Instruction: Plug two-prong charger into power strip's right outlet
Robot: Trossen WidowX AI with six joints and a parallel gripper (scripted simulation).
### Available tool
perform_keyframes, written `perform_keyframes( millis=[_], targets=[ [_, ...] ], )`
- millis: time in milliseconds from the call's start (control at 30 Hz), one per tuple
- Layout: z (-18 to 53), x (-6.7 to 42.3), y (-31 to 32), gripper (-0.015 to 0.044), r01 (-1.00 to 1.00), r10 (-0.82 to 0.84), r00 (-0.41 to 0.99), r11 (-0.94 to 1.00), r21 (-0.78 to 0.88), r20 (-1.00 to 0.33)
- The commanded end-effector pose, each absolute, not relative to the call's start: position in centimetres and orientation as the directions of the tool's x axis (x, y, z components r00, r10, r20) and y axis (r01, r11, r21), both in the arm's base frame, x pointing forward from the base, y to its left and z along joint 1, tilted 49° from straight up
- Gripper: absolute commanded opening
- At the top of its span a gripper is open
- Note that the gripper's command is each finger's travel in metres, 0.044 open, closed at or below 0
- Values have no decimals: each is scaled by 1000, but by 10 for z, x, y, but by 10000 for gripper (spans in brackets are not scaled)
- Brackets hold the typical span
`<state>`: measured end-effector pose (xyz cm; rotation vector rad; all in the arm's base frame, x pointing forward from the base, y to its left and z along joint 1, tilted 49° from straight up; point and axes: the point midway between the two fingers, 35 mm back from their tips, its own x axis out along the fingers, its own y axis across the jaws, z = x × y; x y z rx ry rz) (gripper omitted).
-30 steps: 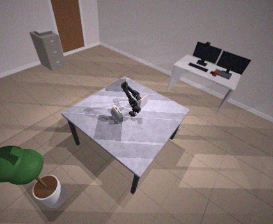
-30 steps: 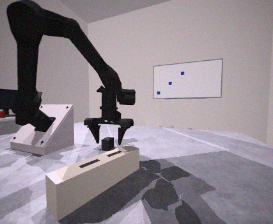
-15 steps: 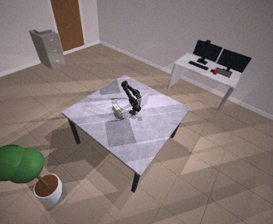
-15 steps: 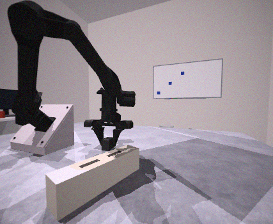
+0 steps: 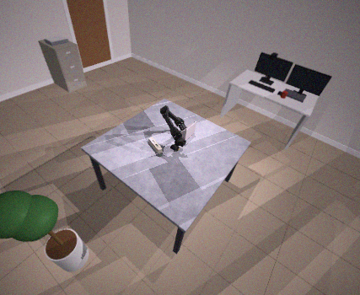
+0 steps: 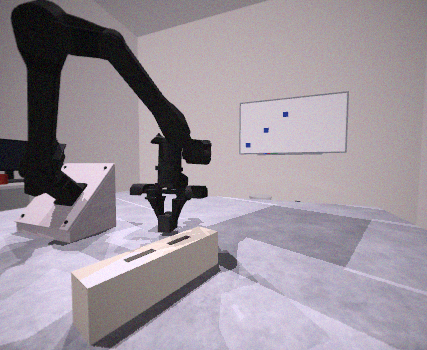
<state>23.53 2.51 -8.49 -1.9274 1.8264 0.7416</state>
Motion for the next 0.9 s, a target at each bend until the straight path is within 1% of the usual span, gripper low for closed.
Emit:
perform_keyframes(
  millis=[0, 200, 367, 867],
  targets=[
    [-75, 238, 38, 0, -994, -786, 23, -84, 69, -618],
    [-55, 235, 57, 0, -994, -788, 22, -85, 73, -615],
    [-51, 236, 57, 0, -996, -787, 21, -71, 57, -617],
    [-32, 244, 34, 0, -975, -767, 3, 141, -173, -641]
  ],
)
